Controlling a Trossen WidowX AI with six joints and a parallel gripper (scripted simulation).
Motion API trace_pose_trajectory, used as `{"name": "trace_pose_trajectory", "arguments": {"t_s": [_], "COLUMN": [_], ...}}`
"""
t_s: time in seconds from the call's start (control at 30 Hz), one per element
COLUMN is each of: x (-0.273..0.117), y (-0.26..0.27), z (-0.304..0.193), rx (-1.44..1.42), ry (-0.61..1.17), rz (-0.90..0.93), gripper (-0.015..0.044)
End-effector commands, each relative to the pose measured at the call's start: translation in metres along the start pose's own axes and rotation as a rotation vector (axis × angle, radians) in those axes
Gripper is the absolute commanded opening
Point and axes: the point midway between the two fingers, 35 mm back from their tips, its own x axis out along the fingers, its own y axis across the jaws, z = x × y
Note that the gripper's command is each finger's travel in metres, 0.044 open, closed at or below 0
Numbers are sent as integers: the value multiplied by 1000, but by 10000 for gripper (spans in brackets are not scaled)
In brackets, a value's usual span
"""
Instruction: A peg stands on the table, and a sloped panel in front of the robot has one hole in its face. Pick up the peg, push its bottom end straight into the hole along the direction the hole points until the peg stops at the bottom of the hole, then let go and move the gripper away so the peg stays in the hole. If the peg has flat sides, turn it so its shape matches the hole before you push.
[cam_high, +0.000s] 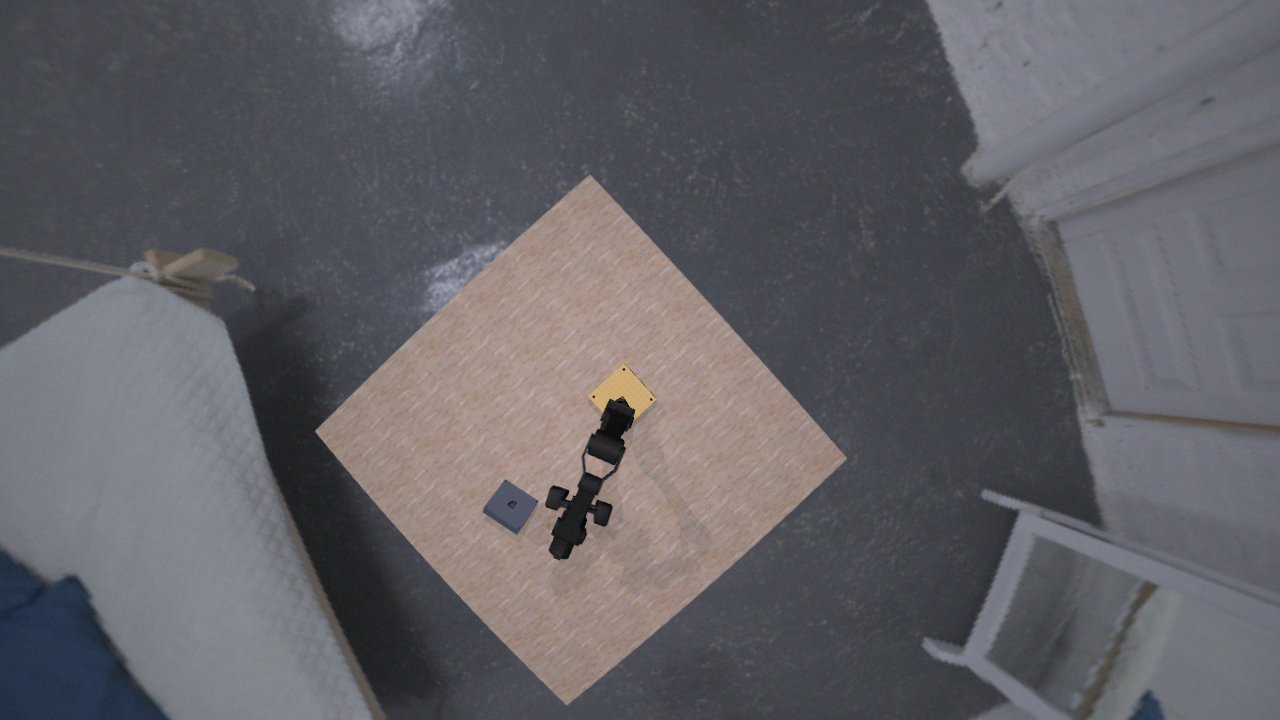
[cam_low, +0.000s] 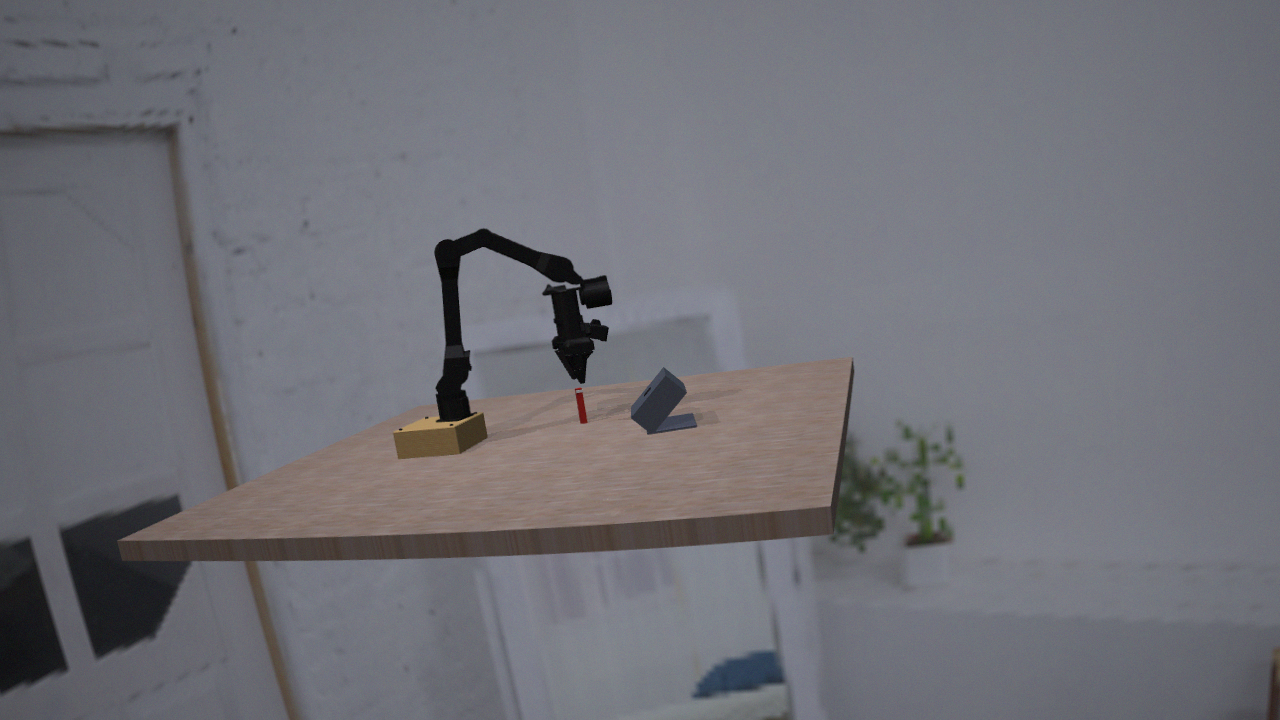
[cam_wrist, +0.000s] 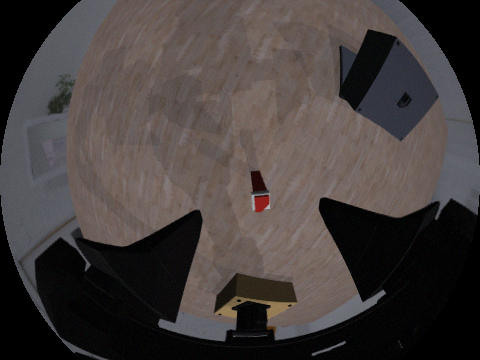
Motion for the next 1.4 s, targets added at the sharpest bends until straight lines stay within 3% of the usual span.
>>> {"name": "trace_pose_trajectory", "arguments": {"t_s": [0.0, 1.13, 1.37], "x": [7, 58, 55], "y": [-1, -1, -1], "z": [-1, -3, -2], "rx": [-3, -3, 1], "ry": [7, 8, 4], "rz": [-2, -2, 0], "gripper": [440, 440, 256]}}
